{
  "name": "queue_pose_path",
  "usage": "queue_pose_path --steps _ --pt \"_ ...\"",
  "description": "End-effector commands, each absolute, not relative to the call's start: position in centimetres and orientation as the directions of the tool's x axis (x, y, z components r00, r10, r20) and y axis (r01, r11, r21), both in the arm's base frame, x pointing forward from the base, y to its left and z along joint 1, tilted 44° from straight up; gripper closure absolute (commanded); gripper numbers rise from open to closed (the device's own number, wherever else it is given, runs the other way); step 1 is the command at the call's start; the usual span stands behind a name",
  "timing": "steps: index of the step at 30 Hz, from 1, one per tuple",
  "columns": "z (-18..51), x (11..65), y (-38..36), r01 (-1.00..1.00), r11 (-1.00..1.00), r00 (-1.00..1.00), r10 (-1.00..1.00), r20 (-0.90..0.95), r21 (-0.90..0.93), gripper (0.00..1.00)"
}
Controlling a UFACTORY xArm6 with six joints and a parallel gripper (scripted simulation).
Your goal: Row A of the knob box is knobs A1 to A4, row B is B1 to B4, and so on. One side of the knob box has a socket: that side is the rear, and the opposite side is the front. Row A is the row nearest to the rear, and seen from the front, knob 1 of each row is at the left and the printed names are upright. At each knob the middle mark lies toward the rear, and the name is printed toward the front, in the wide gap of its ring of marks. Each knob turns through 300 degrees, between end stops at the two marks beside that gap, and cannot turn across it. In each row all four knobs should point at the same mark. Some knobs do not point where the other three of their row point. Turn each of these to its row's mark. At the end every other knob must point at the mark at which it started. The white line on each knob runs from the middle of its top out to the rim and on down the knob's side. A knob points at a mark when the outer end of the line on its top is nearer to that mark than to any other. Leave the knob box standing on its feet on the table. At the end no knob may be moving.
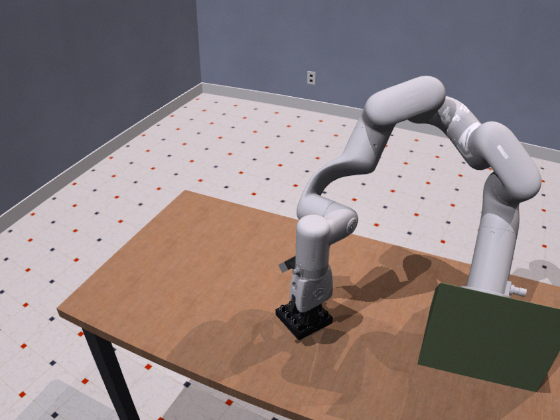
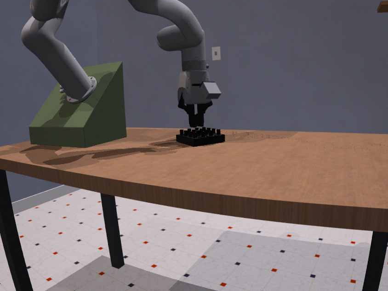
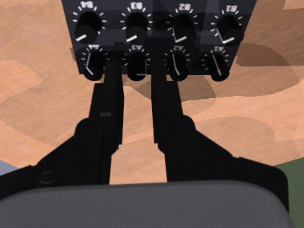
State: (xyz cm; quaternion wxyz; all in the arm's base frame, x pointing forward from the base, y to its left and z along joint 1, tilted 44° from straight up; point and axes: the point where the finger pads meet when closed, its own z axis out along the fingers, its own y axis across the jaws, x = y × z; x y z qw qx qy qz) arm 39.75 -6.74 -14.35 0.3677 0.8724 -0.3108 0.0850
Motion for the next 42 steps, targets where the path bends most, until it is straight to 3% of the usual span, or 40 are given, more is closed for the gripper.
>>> queue_pose_path --steps 1,42 --pt "-14.28 39.90 -6.65 -0.606 -0.538 0.792 -0.479 0.379 0.586 0.81" --pt "-14.60 39.86 -6.97 -0.606 -0.538 0.792 -0.479 0.379 0.586 0.81"
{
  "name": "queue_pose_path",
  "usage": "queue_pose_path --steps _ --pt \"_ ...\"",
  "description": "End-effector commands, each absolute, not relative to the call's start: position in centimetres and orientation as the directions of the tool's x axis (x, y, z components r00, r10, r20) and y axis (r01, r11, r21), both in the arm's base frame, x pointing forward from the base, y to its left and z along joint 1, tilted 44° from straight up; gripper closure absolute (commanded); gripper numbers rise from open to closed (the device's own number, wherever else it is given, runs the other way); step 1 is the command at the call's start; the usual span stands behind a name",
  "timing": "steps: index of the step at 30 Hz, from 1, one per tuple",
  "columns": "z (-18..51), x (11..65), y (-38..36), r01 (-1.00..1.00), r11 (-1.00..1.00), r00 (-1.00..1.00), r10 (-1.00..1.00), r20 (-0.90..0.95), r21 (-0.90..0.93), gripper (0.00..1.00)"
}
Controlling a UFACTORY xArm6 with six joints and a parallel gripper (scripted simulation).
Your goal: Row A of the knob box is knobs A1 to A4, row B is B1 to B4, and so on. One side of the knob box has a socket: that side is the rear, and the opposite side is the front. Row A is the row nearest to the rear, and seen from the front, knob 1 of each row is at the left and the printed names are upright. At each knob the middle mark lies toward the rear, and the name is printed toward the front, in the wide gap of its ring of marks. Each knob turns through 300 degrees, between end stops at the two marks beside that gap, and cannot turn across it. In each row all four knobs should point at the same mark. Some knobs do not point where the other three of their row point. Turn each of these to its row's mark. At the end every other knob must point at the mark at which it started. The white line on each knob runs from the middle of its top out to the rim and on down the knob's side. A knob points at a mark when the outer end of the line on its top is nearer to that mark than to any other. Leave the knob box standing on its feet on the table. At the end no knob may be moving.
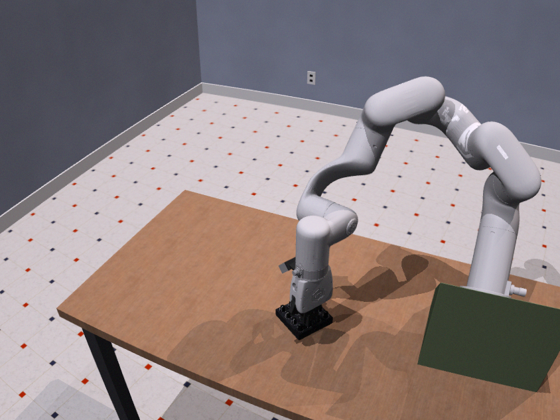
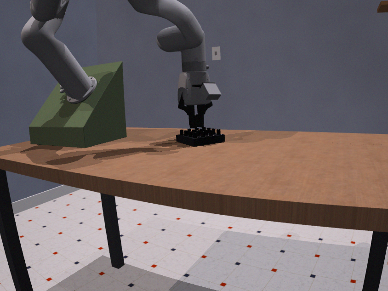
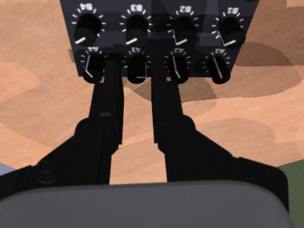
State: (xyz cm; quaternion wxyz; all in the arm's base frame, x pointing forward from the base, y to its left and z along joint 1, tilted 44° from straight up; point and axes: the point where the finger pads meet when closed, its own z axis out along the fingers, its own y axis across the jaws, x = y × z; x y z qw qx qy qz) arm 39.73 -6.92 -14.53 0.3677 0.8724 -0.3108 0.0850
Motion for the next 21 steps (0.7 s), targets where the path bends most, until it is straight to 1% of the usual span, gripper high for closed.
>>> queue_pose_path --steps 1,21 --pt "-14.60 39.86 -6.97 -0.606 -0.538 0.792 -0.479 0.379 0.586 0.81" --pt "-15.14 39.80 -7.49 -0.606 -0.538 0.792 -0.479 0.379 0.586 0.81"
